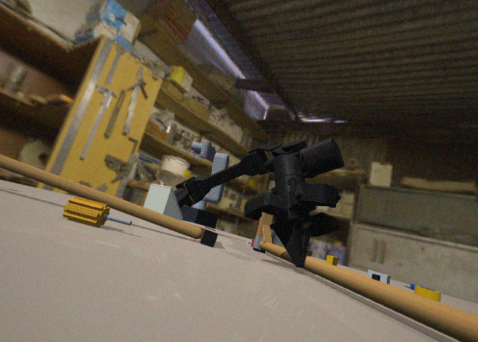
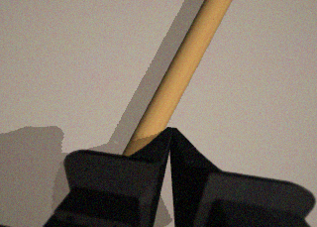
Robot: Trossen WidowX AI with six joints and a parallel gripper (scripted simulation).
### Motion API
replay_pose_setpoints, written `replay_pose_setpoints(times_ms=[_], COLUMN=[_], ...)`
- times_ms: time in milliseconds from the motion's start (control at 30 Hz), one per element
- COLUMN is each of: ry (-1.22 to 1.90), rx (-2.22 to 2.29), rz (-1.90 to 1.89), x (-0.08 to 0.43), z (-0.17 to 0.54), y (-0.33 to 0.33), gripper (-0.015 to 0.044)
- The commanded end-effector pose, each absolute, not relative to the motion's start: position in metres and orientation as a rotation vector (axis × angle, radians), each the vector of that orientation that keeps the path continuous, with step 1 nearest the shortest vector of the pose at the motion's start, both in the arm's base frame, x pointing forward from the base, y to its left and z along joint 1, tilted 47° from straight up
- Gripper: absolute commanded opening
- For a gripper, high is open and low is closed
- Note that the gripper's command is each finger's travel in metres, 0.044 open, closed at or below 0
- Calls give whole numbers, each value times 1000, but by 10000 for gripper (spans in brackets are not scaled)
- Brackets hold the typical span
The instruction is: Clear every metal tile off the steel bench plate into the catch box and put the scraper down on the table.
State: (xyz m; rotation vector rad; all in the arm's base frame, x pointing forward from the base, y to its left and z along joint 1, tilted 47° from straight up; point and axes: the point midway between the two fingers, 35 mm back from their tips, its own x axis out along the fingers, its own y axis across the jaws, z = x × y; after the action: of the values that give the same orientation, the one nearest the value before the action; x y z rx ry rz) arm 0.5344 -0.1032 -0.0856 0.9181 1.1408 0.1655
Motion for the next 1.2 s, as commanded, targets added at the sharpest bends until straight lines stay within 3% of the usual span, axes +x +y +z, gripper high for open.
replay_pose_setpoints(times_ms=[0, 1167], ry=[1140, 1138], rx=[914, 916], rz=[173, 175], x=[540, 562], z=[-81, -61], y=[-97, -79], gripper=[0, 0])
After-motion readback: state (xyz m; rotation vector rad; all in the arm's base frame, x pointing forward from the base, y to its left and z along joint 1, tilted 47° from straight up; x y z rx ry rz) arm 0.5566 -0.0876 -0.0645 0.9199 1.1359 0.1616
